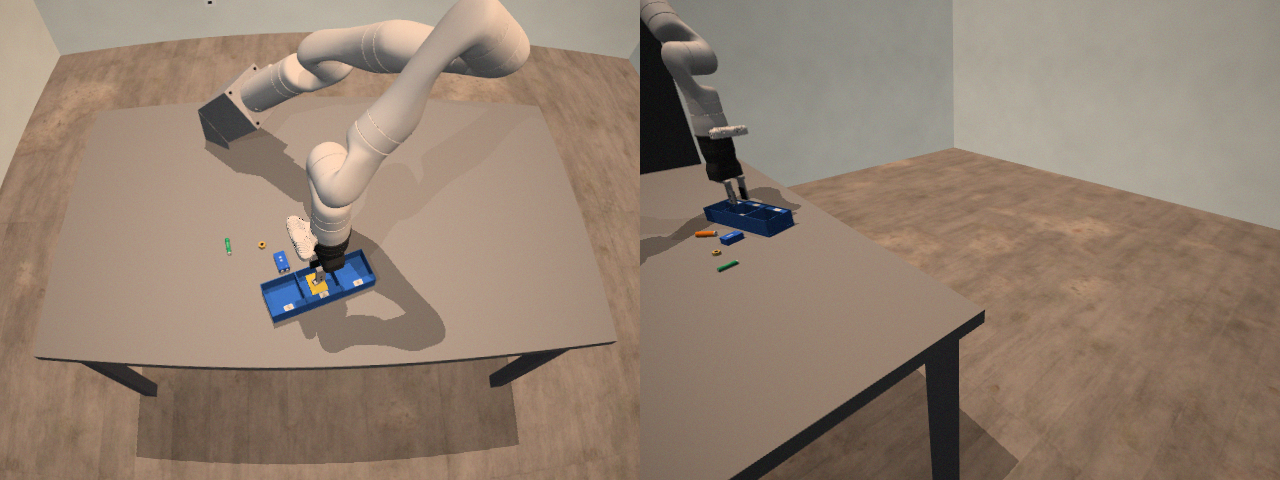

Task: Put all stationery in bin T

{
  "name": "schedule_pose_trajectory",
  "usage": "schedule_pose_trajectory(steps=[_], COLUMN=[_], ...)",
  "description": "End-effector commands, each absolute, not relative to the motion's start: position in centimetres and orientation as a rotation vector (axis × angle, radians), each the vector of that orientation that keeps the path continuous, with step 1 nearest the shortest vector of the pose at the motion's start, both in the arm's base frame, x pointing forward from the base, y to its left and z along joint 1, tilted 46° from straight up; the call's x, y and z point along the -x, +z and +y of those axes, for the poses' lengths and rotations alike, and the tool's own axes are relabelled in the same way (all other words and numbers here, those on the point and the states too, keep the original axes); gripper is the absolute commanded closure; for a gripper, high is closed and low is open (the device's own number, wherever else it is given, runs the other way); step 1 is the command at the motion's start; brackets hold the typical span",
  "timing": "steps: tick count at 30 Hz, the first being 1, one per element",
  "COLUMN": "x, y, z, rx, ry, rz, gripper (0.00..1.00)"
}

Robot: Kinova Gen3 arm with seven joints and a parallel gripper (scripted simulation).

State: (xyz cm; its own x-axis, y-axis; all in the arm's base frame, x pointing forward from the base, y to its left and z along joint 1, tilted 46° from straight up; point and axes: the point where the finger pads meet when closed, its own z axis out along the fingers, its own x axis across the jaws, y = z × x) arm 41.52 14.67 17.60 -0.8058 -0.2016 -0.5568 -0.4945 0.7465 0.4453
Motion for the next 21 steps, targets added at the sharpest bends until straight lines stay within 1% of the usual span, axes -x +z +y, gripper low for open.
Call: schedule_pose_trajectory(steps=[1, 21], x=[-41.62, -41.74], y=[17.75, 17.80], z=[14.55, 14.54], rx=[0.526, 0.526], ry=[0.814, 0.814], rz=[2.460, 2.460], gripper=[0.38, 0.38])
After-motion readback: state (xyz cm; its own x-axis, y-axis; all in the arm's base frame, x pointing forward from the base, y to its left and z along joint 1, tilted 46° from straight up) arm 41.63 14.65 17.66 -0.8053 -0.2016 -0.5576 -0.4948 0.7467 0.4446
